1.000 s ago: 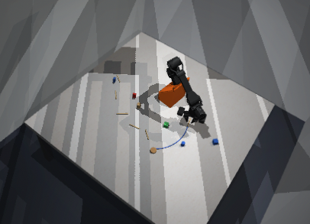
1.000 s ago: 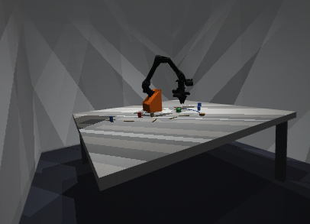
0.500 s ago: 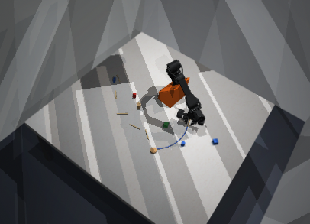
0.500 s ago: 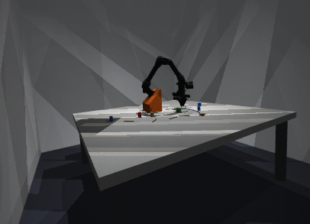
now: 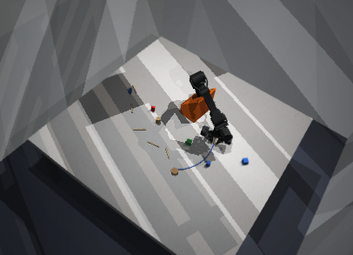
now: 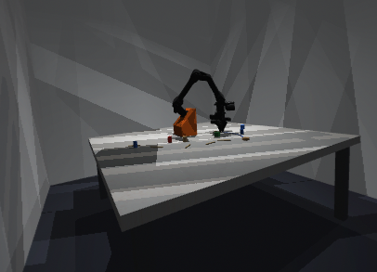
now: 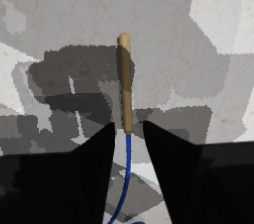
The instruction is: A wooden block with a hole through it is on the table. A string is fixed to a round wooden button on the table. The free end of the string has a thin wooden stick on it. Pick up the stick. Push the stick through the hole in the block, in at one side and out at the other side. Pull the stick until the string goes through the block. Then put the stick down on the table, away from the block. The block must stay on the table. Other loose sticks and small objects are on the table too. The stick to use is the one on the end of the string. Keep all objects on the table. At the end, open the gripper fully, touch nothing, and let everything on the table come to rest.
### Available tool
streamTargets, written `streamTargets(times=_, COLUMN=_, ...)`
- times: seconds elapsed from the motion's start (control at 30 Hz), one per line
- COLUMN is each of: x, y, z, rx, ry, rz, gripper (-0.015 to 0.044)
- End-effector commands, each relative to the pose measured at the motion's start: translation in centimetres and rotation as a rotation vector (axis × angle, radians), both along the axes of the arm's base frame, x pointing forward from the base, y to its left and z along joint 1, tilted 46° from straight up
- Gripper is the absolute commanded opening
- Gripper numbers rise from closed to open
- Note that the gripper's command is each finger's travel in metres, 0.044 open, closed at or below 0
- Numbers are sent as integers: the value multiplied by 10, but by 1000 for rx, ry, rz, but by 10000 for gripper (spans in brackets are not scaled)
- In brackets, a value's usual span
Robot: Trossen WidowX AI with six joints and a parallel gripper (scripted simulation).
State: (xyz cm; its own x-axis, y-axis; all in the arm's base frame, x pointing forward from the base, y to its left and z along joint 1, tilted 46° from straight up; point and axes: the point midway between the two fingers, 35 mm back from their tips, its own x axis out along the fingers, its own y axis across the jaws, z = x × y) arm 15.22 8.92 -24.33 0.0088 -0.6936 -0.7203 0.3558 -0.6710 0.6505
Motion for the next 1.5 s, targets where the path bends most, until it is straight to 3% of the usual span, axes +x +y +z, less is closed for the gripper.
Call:
streamTargets(times=0.0, x=-1, y=-3, z=-1, rx=-5, ry=4, rz=5, gripper=124)
streamTargets(times=0.07, x=-1, y=-3, z=-1, rx=-5, ry=4, rz=5, gripper=124)
streamTargets(times=0.23, x=-1, y=-1, z=0, rx=-2, ry=1, rz=0, gripper=0)
streamTargets(times=1.47, x=0, y=26, z=25, rx=1, ry=3, rz=0, gripper=0)
